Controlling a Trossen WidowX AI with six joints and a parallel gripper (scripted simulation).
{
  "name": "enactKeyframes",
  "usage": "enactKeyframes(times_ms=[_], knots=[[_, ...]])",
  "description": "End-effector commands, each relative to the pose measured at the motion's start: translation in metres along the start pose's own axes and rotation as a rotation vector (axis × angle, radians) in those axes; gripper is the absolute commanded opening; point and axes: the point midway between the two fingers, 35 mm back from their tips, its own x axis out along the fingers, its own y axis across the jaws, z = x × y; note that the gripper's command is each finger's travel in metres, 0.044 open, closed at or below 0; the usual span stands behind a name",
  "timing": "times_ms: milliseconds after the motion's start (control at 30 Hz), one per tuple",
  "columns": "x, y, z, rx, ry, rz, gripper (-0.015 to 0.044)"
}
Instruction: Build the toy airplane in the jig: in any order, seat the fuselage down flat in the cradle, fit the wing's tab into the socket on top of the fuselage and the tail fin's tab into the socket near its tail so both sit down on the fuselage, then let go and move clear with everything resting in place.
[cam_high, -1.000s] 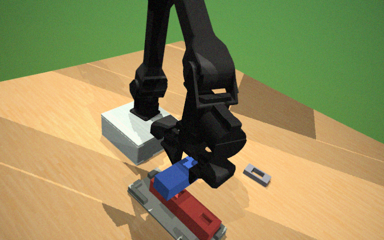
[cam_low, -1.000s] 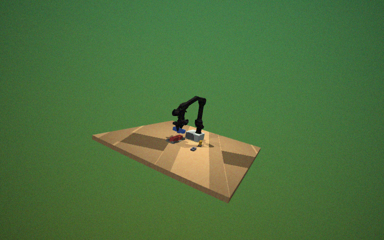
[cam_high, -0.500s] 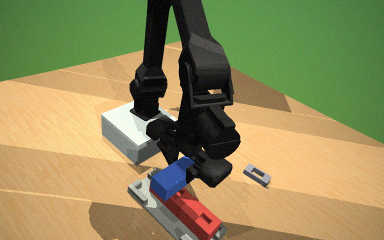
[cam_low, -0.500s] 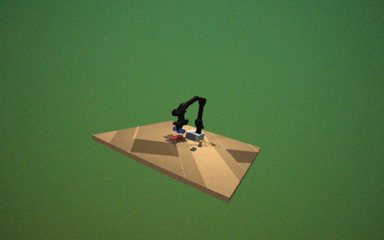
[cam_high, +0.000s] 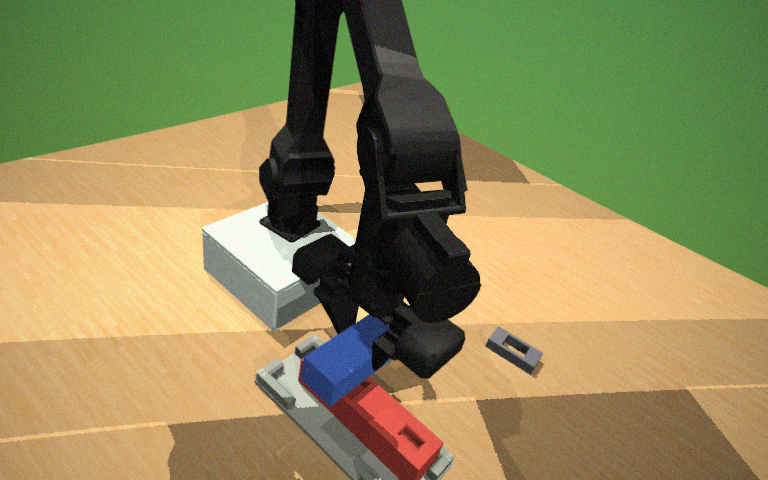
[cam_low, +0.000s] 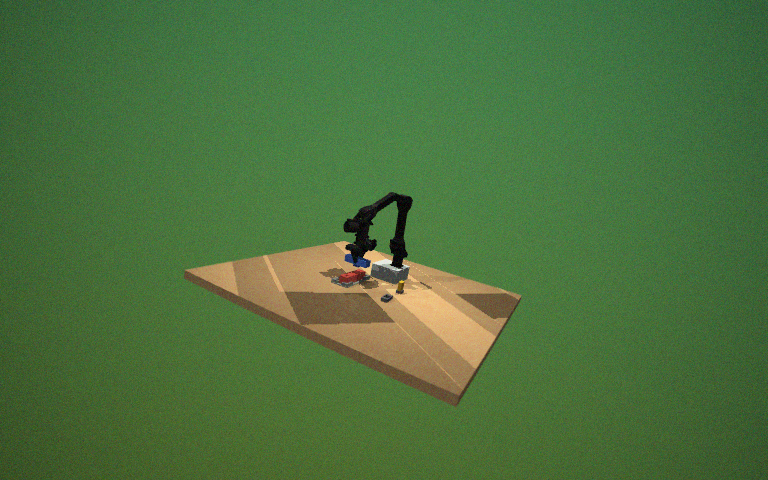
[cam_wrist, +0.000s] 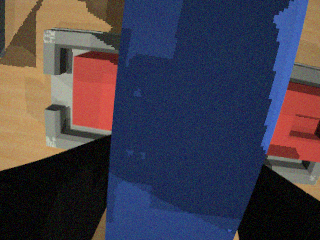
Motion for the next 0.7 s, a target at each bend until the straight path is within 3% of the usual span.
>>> enactKeyframes(times_ms=[0, 667], knots=[[0.008, 0.001, 0.001, -0.005, -0.004, 0.005, 0.0196], [0.038, 0.002, 0.001, -0.005, -0.004, 0.005, 0.0196]])
